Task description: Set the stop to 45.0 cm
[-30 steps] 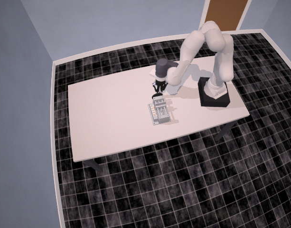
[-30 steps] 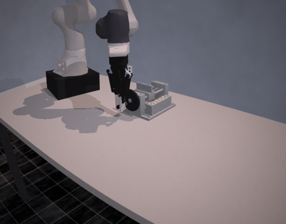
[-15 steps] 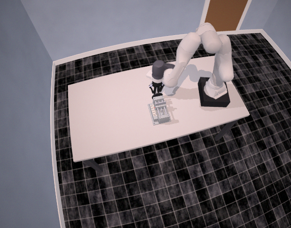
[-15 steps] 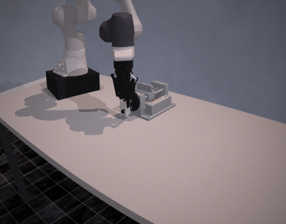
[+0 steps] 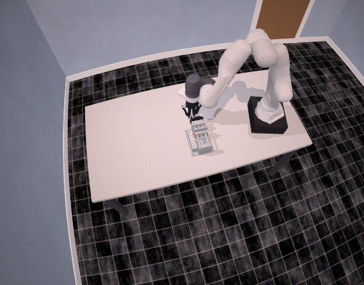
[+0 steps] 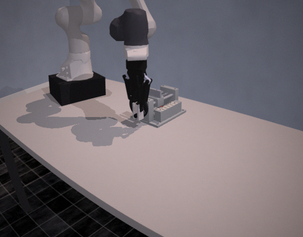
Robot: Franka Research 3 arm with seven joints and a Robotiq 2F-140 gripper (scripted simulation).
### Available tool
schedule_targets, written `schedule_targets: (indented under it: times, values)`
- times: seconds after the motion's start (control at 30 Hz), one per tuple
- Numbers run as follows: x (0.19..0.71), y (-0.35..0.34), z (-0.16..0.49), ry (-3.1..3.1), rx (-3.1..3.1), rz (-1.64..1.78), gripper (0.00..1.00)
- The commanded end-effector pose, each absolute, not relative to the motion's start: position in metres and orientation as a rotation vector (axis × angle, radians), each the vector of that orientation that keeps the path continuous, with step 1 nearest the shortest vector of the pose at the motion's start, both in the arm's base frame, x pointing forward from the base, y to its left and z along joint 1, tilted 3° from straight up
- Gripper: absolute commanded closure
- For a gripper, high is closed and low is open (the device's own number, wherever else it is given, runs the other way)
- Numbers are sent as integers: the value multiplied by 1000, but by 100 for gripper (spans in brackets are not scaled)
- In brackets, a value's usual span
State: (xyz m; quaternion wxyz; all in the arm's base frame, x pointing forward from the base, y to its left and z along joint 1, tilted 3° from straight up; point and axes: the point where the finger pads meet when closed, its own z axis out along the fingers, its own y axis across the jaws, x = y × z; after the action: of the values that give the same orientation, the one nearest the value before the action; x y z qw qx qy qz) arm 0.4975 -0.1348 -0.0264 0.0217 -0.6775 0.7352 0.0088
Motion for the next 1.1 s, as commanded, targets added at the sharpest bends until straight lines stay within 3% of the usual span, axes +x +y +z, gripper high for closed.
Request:
schedule_targets:
  times: [0.0,1.07]
  values:
    - [501,-135,-18,2286,-2096,32,96]
    - [460,-133,23,2286,-2096,32,96]
